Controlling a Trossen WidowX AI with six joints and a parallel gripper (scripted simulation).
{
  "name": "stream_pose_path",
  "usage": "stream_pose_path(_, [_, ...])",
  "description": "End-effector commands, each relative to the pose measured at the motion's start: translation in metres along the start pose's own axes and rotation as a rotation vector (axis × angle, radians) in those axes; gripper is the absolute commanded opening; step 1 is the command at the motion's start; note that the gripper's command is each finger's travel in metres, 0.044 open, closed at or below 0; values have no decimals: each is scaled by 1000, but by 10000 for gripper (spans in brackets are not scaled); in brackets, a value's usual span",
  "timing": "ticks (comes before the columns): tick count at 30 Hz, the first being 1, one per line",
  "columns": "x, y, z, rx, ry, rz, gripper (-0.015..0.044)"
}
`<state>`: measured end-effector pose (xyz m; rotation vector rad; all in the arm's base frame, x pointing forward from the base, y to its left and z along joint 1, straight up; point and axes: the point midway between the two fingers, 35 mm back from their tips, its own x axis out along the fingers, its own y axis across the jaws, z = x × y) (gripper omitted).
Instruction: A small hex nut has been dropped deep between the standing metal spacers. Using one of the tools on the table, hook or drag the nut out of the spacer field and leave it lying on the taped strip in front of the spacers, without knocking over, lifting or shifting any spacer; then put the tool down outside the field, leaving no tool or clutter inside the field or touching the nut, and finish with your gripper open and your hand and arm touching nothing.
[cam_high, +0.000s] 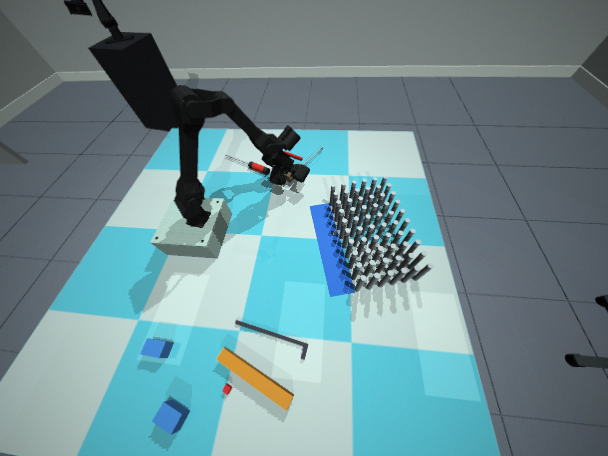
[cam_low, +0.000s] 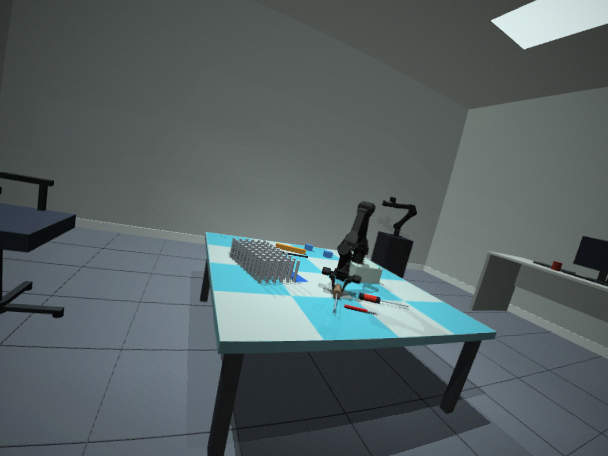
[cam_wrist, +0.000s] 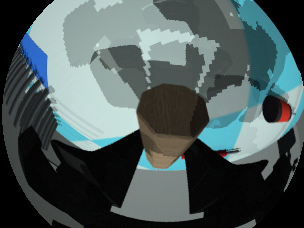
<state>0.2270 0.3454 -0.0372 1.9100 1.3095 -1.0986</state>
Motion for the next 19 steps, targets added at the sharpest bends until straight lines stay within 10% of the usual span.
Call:
stream_pose_path(1, [2, 0, 2, 4, 5, 4, 0])
stream_pose_path(19, [2, 0, 2, 0, 0, 0, 420])
